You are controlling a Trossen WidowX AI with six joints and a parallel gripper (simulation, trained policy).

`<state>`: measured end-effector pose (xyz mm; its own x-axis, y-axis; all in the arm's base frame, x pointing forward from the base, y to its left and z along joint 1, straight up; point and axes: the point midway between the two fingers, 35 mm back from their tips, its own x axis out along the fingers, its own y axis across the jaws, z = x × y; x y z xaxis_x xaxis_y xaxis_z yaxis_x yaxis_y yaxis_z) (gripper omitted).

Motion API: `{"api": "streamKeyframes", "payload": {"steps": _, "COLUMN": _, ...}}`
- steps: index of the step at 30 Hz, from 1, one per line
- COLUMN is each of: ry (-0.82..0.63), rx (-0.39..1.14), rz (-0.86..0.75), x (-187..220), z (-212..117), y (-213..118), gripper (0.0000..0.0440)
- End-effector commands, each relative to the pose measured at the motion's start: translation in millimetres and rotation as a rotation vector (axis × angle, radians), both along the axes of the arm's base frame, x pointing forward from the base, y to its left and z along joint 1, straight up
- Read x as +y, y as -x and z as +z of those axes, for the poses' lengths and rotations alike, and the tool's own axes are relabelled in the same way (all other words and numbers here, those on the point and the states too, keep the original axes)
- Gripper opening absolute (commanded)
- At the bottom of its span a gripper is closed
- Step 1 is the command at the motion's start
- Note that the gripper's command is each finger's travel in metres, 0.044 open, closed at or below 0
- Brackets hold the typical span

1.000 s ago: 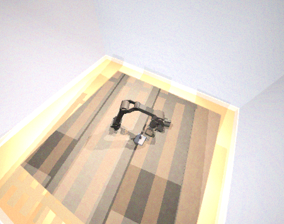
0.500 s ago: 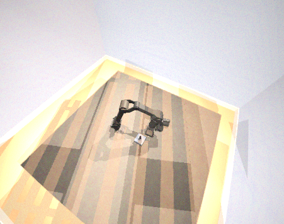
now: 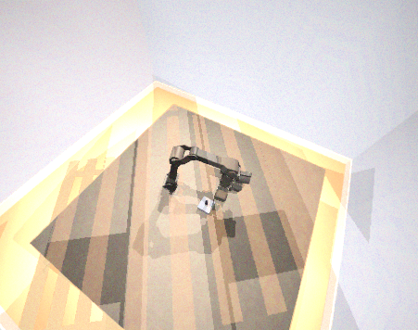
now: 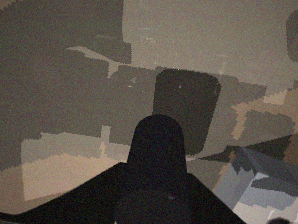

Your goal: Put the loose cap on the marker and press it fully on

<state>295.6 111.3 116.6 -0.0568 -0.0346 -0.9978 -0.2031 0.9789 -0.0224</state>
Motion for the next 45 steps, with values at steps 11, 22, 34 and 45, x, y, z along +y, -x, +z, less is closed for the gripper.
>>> {"api": "streamKeyframes", "payload": {"steps": 11, "ry": -0.018, "rx": -0.005, "rz": -0.033, "x": -42, "z": 45, "y": 7, "gripper": 0.0005}}
{"api": "streamKeyframes", "payload": {"steps": 22, "ry": -0.019, "rx": 0.027, "rz": -0.085, "x": -84, "z": 61, "y": 25, "gripper": 0.0000}}
{"api": "streamKeyframes", "payload": {"steps": 34, "ry": -0.029, "rx": 0.059, "rz": -0.128, "x": -109, "z": 61, "y": 40, "gripper": 0.0000}}
{"api": "streamKeyframes", "payload": {"steps": 45, "ry": -0.038, "rx": 0.084, "rz": -0.127, "x": -111, "z": 48, "y": 46, "gripper": 0.0000}}
